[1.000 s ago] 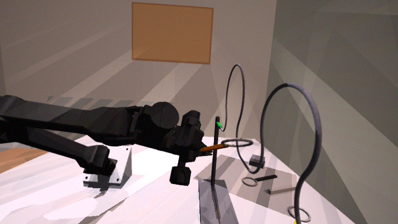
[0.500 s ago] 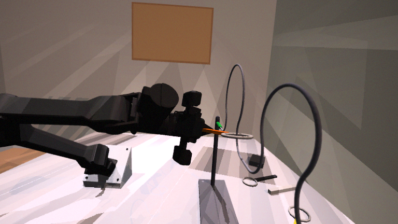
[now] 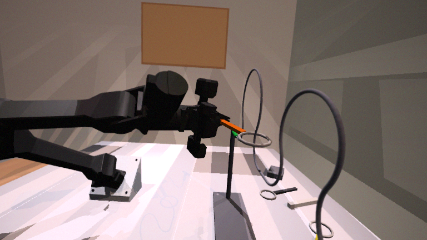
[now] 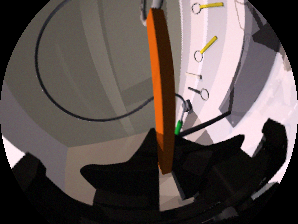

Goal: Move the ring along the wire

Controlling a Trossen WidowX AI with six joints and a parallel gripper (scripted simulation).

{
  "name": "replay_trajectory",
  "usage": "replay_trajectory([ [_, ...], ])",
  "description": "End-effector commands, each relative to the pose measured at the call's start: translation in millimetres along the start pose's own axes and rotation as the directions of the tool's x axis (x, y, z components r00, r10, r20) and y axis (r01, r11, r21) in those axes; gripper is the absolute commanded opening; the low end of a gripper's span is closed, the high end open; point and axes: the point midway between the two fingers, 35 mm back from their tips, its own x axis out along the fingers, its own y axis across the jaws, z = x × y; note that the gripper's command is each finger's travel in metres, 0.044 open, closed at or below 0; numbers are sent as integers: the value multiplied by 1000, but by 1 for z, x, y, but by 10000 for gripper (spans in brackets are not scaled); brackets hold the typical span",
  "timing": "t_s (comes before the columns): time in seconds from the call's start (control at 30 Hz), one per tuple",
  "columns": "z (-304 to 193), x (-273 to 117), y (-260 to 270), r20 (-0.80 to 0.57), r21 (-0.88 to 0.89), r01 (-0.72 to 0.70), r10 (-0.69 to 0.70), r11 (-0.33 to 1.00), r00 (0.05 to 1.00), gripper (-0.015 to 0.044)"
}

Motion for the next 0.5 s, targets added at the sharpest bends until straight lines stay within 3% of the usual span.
replay_trajectory([
  [0.0, 1, -2, 15, -8, 67, -47, 48, 997, 999, -150],
  [0.47, 6, -9, 45, -15, 212, -123, 129, 970, 991, -150],
])
